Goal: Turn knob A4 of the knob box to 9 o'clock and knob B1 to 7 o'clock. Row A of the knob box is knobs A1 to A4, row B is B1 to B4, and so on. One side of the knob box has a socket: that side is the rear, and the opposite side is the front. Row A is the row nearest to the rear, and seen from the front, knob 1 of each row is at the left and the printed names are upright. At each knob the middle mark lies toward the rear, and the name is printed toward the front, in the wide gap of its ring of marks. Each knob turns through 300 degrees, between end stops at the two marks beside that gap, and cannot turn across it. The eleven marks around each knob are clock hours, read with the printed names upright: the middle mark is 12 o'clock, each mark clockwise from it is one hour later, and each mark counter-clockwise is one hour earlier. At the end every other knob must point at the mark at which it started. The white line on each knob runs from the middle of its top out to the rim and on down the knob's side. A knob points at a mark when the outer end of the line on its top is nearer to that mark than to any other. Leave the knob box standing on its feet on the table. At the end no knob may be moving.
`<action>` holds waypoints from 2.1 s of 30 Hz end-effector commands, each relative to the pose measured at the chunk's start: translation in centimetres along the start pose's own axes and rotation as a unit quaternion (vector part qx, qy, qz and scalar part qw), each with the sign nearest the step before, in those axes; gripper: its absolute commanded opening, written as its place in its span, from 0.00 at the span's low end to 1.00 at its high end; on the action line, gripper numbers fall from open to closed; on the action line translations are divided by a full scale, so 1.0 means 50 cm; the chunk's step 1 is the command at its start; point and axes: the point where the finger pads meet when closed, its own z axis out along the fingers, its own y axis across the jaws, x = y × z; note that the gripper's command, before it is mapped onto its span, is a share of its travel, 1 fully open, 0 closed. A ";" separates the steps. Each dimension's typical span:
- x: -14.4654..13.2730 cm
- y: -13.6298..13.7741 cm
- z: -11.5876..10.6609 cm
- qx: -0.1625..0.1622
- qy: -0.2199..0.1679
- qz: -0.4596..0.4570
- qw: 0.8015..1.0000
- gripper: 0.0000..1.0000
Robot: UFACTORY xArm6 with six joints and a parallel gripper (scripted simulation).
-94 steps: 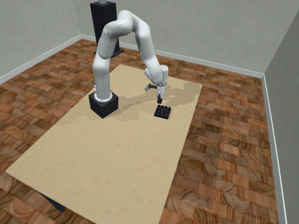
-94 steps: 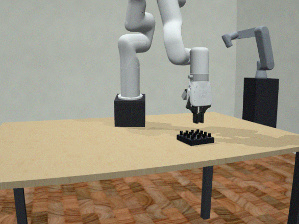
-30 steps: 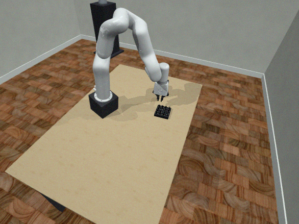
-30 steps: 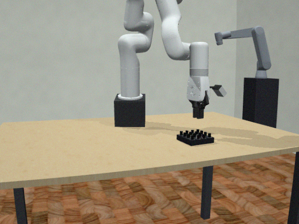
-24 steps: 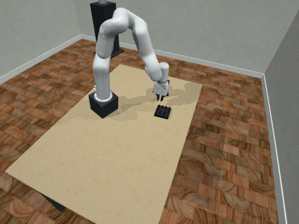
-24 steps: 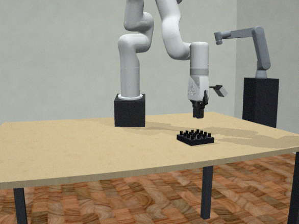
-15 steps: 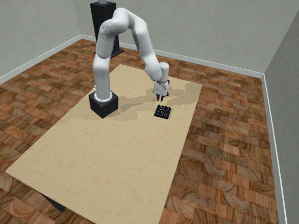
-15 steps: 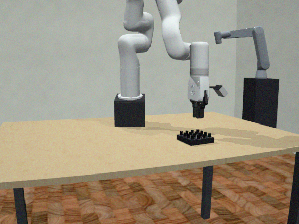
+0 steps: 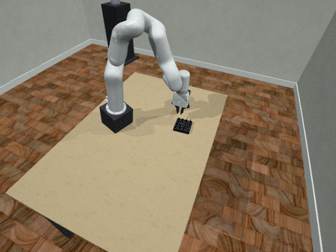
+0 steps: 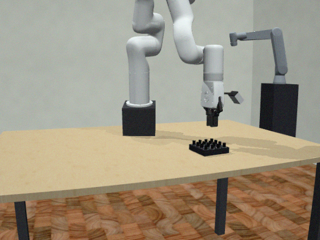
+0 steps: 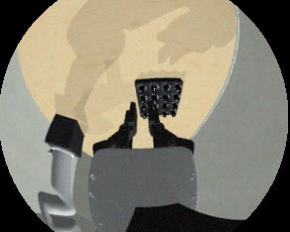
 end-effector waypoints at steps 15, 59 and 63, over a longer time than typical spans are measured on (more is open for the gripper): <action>0.001 0.003 -0.001 -0.002 0.001 0.000 1.000 0.19; 0.003 0.000 0.081 -0.002 0.000 0.000 1.000 0.19; 0.003 0.000 0.085 -0.002 0.000 0.000 1.000 0.19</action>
